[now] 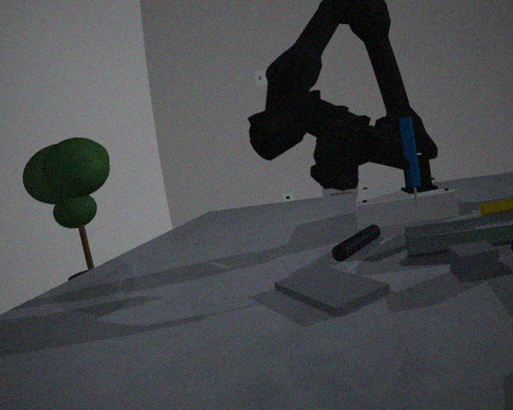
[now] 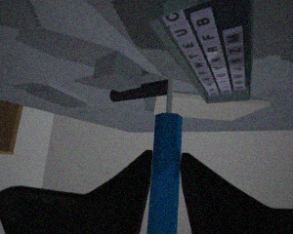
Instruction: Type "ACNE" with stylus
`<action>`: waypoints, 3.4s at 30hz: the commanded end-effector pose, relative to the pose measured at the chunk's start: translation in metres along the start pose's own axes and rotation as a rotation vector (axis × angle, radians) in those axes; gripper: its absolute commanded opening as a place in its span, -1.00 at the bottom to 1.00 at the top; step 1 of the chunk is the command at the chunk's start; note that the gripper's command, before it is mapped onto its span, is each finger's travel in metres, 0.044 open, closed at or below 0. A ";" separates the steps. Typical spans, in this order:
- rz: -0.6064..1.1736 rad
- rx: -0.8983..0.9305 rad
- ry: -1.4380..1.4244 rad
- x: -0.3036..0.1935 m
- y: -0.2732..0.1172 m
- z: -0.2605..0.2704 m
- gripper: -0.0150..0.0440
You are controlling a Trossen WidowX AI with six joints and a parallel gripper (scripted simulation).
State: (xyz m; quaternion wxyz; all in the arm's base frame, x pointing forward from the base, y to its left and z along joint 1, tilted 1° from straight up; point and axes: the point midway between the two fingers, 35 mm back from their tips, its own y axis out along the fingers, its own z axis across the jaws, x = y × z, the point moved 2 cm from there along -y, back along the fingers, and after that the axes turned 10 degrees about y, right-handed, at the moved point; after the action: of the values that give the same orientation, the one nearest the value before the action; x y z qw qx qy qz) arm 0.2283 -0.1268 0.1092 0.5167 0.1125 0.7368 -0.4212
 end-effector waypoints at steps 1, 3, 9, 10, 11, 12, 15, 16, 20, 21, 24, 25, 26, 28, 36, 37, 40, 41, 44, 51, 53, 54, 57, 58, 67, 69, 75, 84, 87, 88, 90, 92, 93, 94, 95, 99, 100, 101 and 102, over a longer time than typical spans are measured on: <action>0.008 0.014 0.005 0.001 -0.004 0.000 -0.49; 0.008 0.014 0.005 0.001 -0.004 0.000 -0.49; 0.008 0.014 0.005 0.003 -0.002 0.001 -0.49; 0.008 0.014 0.005 0.006 -0.001 0.001 -0.49; 0.008 0.014 0.005 0.009 0.001 0.001 -0.49; 0.008 0.014 0.005 0.012 0.003 0.002 -0.49; 0.008 0.014 0.005 0.013 0.004 0.002 -0.49; 0.008 0.014 0.005 0.014 0.004 0.002 -0.49; 0.008 0.014 0.005 0.023 0.010 0.004 -0.49; 0.008 0.013 0.005 0.027 0.012 0.004 -0.49; 0.008 0.013 0.005 0.030 0.014 0.005 -0.49; 0.008 0.013 0.005 0.030 0.014 0.005 -0.49; 0.008 0.013 0.005 0.030 0.014 0.005 -0.49; 0.008 0.013 0.005 0.030 0.014 0.005 -0.40; 0.008 0.014 0.005 0.033 0.015 0.006 -0.22; 0.008 0.014 0.005 0.033 0.015 0.007 -0.22; 0.008 0.014 0.005 0.035 0.016 0.007 -0.22; 0.008 0.014 0.005 0.035 0.017 0.007 -0.22; 0.008 0.014 0.005 0.037 0.018 0.007 -0.22; 0.008 0.013 0.005 0.040 0.020 0.008 -0.22; 0.008 0.013 0.005 0.041 0.020 0.008 -0.22; 0.008 0.013 0.005 0.041 0.020 0.008 -0.22; 0.008 0.013 0.005 0.042 0.020 0.008 -0.22; 0.008 0.013 0.005 0.042 0.021 0.008 -0.22; 0.008 0.013 0.005 0.046 0.023 0.009 -0.22; 0.008 0.013 0.005 0.047 0.023 0.009 -0.22; 0.008 0.013 0.005 0.047 0.023 0.009 -0.22; 0.008 0.013 0.005 0.042 0.021 0.009 -0.22; 0.008 0.014 0.005 0.032 0.015 0.007 -0.22; 0.008 0.014 0.005 0.028 0.012 0.006 -0.22; 0.008 0.014 0.005 0.019 0.007 0.004 -0.22; 0.008 0.014 0.005 0.016 0.005 0.004 -0.22; 0.008 0.014 0.005 0.016 0.005 0.004 -0.22; 0.008 0.014 0.005 0.016 0.005 0.004 -0.22; 0.008 0.014 0.005 0.016 0.005 0.004 -0.22; 0.005 0.013 0.009 0.018 0.006 0.004 -0.21; 0.005 0.013 0.009 0.018 0.006 0.004 -0.23; 0.005 0.013 0.009 0.018 0.006 0.004 -0.25; 0.005 0.013 0.009 0.018 0.006 0.004 -0.27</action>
State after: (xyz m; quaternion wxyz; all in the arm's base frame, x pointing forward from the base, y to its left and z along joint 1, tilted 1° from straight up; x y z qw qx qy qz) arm 0.2267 -0.1307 0.0904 0.5136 0.1197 0.7363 -0.4240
